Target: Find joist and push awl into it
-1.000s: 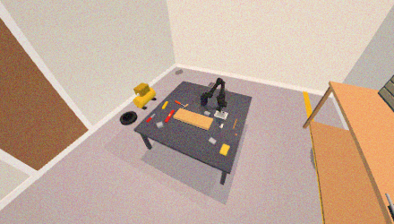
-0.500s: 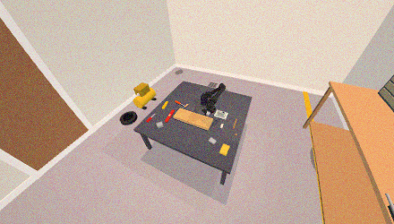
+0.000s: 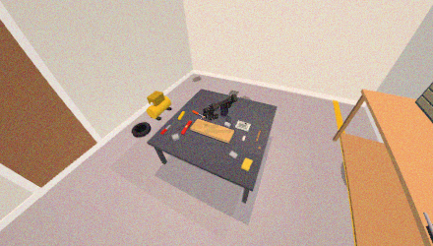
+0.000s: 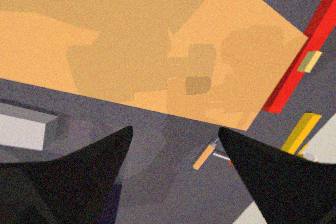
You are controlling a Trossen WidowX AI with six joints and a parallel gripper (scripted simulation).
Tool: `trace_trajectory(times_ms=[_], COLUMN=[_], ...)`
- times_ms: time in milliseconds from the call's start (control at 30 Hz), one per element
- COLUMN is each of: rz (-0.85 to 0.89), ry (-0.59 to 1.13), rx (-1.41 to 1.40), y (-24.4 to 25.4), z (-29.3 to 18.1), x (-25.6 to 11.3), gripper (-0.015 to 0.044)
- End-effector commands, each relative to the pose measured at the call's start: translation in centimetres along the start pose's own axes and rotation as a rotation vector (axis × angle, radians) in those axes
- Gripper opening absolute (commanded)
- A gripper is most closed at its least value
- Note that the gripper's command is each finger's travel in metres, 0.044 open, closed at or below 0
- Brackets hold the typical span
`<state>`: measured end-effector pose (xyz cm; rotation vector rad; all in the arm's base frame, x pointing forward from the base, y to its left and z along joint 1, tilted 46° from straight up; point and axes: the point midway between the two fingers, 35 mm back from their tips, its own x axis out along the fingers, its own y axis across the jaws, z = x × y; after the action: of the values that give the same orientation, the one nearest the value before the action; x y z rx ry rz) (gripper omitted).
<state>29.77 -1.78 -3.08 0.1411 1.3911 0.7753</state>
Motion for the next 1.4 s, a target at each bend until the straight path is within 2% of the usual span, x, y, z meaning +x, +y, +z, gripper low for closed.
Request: trace_trajectory(times_ms=[0, 200, 400, 900, 1367], rz=[0.01, 0.089, 0.201, 0.205, 0.205], ry=[0.023, 0.074, 0.096, 0.097, 0.096], rx=[0.092, 0.312, 0.485, 0.49, 0.49], y=[-2.8, -8.3, -10.2, -10.0, -9.6], z=[-2.2, -9.9, -17.2, -18.5, -18.4], x=[0.7, 3.7, 7.4, 7.6, 9.9], gripper=[0.044, 0.044, 0.044, 0.044, 0.044])
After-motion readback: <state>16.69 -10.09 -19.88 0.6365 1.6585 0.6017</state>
